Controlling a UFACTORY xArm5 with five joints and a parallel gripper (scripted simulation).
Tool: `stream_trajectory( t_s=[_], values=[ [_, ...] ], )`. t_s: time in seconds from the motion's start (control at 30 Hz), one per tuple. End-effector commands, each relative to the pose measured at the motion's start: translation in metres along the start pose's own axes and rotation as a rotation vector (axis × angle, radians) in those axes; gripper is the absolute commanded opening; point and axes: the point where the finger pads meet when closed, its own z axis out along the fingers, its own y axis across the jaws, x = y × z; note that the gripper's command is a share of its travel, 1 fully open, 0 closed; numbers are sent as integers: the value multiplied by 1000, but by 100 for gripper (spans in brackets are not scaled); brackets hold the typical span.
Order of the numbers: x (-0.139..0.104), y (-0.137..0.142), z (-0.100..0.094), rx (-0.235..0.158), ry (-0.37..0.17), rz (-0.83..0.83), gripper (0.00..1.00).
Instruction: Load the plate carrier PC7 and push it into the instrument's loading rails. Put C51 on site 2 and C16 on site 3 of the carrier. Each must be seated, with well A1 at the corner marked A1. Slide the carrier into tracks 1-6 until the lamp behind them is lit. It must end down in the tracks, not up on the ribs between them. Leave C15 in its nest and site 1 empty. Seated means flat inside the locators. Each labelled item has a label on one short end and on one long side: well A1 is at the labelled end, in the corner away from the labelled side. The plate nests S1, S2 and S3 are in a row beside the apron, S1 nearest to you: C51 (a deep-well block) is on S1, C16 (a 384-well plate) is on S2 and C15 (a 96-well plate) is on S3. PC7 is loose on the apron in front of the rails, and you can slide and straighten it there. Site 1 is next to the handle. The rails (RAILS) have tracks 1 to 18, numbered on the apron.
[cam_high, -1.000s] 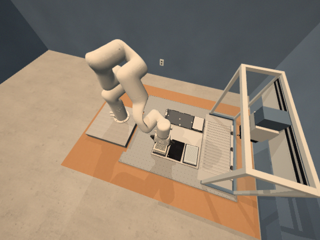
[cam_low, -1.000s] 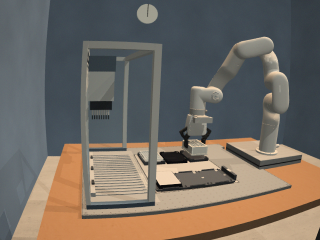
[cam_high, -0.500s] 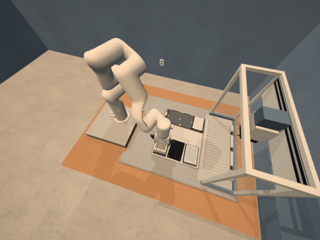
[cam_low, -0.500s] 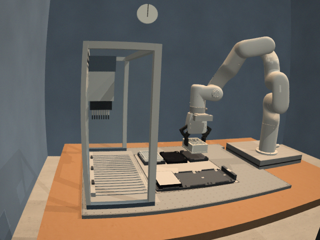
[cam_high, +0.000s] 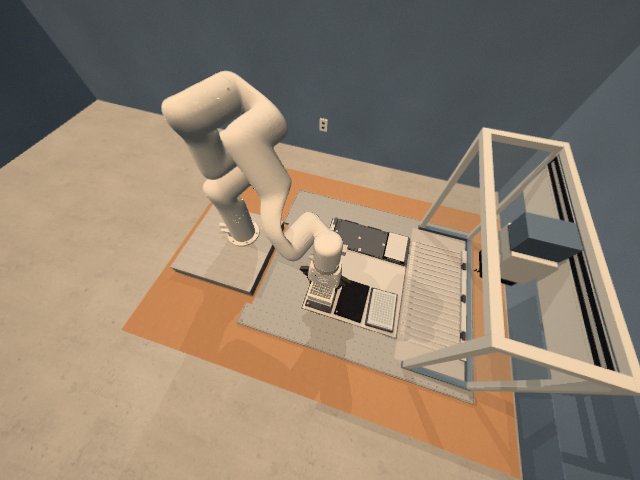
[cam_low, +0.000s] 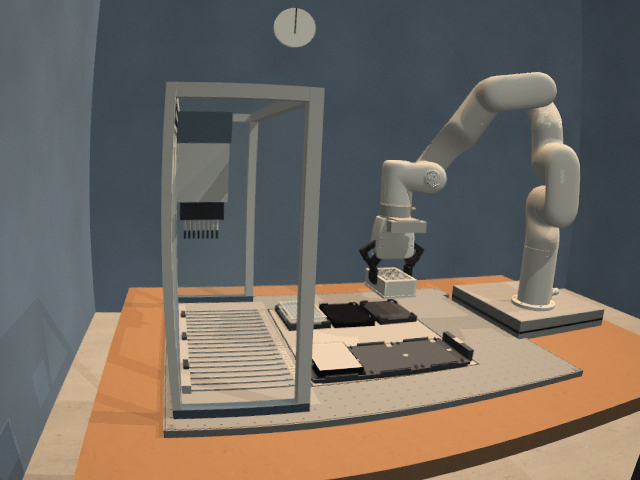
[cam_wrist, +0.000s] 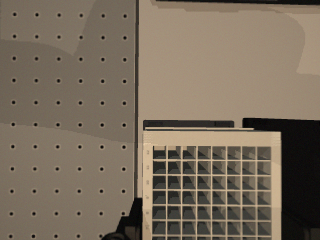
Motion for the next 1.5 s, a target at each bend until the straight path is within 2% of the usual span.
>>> stream_trajectory(
  t_s=[0.0,1.47],
  values=[
    [0,1,-9,-3,-1,0,0],
    [0,1,-73,-3,-1,0,0]
  ],
)
